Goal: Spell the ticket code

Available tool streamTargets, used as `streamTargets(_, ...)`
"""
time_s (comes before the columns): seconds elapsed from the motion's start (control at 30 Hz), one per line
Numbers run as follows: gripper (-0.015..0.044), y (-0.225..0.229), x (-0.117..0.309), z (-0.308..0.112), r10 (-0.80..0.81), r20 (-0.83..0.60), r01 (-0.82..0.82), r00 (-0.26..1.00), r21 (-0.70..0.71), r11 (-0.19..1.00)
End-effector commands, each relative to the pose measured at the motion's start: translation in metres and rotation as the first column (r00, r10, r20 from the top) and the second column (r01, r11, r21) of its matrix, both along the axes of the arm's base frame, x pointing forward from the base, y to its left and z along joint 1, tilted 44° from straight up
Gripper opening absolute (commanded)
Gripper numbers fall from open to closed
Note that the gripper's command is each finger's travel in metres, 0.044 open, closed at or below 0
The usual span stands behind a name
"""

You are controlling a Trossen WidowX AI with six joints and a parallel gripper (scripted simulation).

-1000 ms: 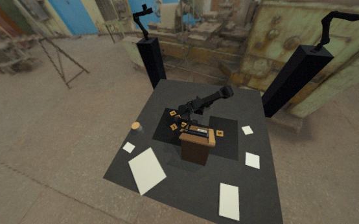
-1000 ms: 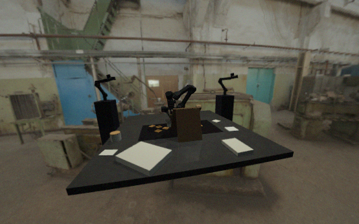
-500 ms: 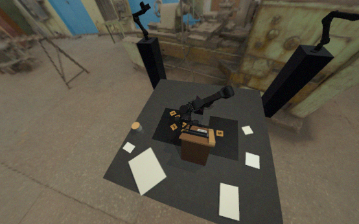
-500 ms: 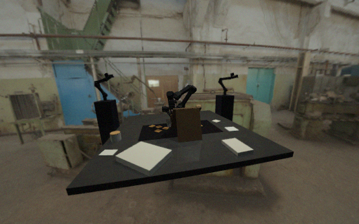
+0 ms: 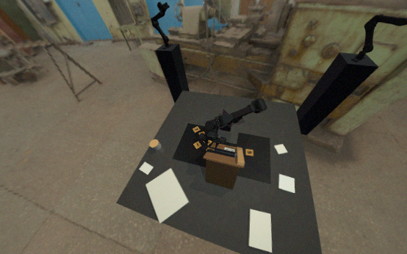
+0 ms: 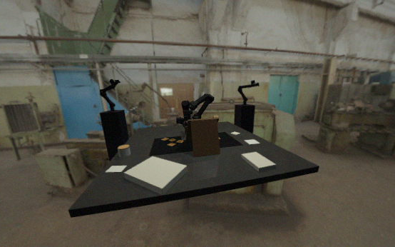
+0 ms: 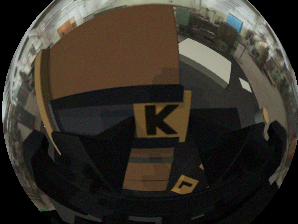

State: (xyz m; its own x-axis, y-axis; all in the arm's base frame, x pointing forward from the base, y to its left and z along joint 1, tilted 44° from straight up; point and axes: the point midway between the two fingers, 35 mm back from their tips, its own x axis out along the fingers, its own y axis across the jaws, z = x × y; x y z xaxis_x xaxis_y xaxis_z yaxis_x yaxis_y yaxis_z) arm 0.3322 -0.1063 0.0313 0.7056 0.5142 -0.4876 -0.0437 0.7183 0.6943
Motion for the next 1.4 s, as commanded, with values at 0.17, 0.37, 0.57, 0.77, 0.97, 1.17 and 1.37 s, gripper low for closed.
streamTargets(0.17, 0.0, 0.003, 0.0, 0.005, -0.004, 0.004, 0.004, 1.0, -0.005, 1.0)
streamTargets(0.37, 0.0, 0.005, 0.0, 0.007, -0.004, 0.003, 0.004, 1.0, -0.005, 1.0)
streamTargets(0.57, 0.0, 0.007, 0.0, 0.01, -0.004, 0.003, 0.004, 1.0, -0.005, 1.0)
streamTargets(0.77, 0.0, 0.009, 0.0, 0.013, -0.004, 0.003, 0.004, 1.0, -0.005, 1.0)
streamTargets(0.97, 0.0, 0.011, 0.0, 0.016, -0.004, 0.003, 0.004, 1.0, -0.005, 1.0)
streamTargets(1.17, 0.0, 0.014, 0.0, 0.018, -0.004, 0.003, 0.004, 1.0, -0.004, 1.0)
streamTargets(1.37, 0.0, 0.016, -0.001, 0.02, -0.004, 0.003, 0.004, 1.0, -0.004, 1.0)
